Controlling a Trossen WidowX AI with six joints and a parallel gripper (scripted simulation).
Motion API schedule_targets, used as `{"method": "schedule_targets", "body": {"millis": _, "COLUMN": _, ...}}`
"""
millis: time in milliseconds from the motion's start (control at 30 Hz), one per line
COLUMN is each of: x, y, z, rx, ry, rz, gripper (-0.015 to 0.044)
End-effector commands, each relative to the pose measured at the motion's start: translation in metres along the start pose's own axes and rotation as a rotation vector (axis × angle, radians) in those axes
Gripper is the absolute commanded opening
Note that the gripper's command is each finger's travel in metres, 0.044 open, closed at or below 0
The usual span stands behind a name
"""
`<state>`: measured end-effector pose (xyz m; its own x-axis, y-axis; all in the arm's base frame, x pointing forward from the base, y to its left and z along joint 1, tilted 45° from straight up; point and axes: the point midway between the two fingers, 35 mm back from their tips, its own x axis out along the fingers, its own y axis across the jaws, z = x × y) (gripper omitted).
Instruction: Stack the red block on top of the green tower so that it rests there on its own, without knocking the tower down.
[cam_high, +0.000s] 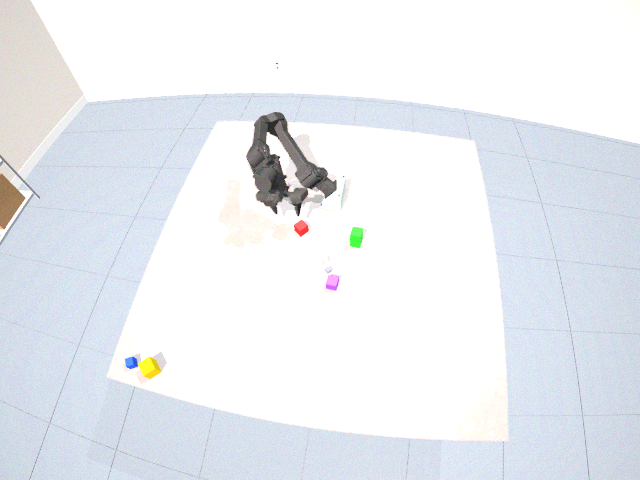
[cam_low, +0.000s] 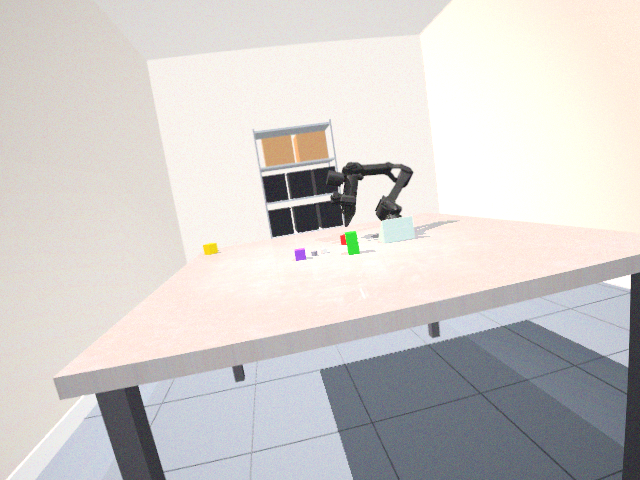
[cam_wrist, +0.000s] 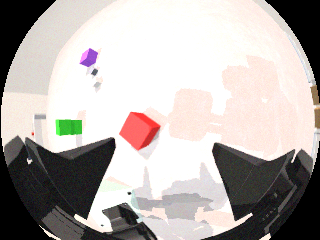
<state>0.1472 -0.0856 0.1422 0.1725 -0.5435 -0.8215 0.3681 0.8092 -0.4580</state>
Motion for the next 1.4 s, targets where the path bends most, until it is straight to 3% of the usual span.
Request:
{"method": "schedule_targets", "body": {"millis": 0, "x": -0.001, "y": 0.007, "z": 0.003, "rx": 0.066, "ry": 0.052, "rz": -0.021, "gripper": 0.0440}}
{"method": "schedule_targets", "body": {"millis": 500, "x": -0.007, "y": 0.046, "z": 0.015, "rx": 0.265, "ry": 0.178, "rz": -0.178, "gripper": 0.0440}}
{"method": "schedule_targets", "body": {"millis": 1000, "x": -0.012, "y": 0.070, "z": 0.019, "rx": 0.476, "ry": 0.175, "rz": -0.356, "gripper": 0.0440}}
{"method": "schedule_targets", "body": {"millis": 1367, "x": 0.031, "y": 0.055, "z": 0.008, "rx": 0.477, "ry": 0.173, "rz": -0.356, "gripper": 0.0440}}
